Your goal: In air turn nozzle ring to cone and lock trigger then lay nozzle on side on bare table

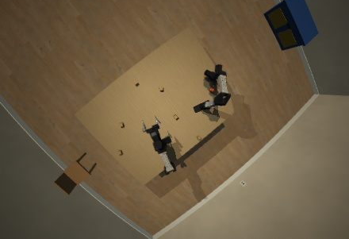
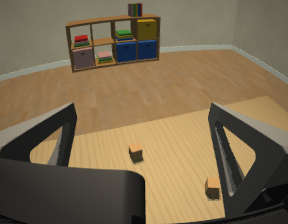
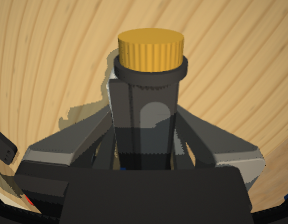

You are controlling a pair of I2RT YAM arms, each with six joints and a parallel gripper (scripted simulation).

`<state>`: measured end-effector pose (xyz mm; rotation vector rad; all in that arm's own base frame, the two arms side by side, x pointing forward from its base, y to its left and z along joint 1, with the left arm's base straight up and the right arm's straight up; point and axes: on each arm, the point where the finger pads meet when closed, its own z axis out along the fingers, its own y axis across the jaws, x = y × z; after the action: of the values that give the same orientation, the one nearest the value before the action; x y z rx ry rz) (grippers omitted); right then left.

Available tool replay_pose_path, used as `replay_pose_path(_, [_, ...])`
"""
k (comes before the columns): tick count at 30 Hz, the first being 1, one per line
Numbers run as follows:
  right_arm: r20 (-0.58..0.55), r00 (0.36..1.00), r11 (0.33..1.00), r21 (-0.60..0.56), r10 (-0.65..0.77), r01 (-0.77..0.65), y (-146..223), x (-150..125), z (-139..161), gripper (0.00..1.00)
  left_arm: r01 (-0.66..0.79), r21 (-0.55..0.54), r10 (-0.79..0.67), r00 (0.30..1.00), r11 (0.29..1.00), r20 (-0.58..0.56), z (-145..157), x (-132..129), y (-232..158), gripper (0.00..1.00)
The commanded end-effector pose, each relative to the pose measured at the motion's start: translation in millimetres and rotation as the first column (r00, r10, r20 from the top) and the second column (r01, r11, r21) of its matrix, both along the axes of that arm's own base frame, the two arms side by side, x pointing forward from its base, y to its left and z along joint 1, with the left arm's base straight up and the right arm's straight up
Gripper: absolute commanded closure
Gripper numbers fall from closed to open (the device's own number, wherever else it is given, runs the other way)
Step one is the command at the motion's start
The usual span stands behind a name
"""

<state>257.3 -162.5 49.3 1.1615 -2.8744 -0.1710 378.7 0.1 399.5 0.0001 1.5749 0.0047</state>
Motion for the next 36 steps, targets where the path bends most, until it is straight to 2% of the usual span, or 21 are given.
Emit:
replay_pose_path(1, [-0.031,0.995,0.995,0.006,0.096,-0.096,16,13,8,0.64,0.001,-0.005,-0.001,1.0,1.0,-0.015,-2,7,1,0.0])
replay_pose_path(5, [-0.032,0.98,0.98,0.007,0.197,-0.196,38,32,10,0.64,0.001,-0.005,-0.001,1.0,1.0,-0.015,-2,7,1,0.0])
replay_pose_path(8, [-0.023,0.976,0.976,0.001,0.216,-0.216,42,37,13,0.64,0.001,-0.005,-0.001,1.0,1.0,-0.015,-2,7,1,0.0])
replay_pose_path(22, [-0.031,0.846,0.847,0.005,0.532,-0.532,133,85,16,0.64,0.001,-0.005,-0.001,1.0,1.0,-0.015,-2,7,1,0.0])
replay_pose_path(24, [-0.031,0.846,0.847,0.005,0.532,-0.532,133,85,16,0.64,0.001,-0.005,-0.001,1.0,1.0,-0.015,-2,7,1,0.0])
replay_pose_path(36, [-0.03,0.672,0.672,0.002,0.74,-0.741,218,102,19,0.64,0.001,-0.005,-0.001,1.0,1.0,-0.015,-2,7,1,0.0])
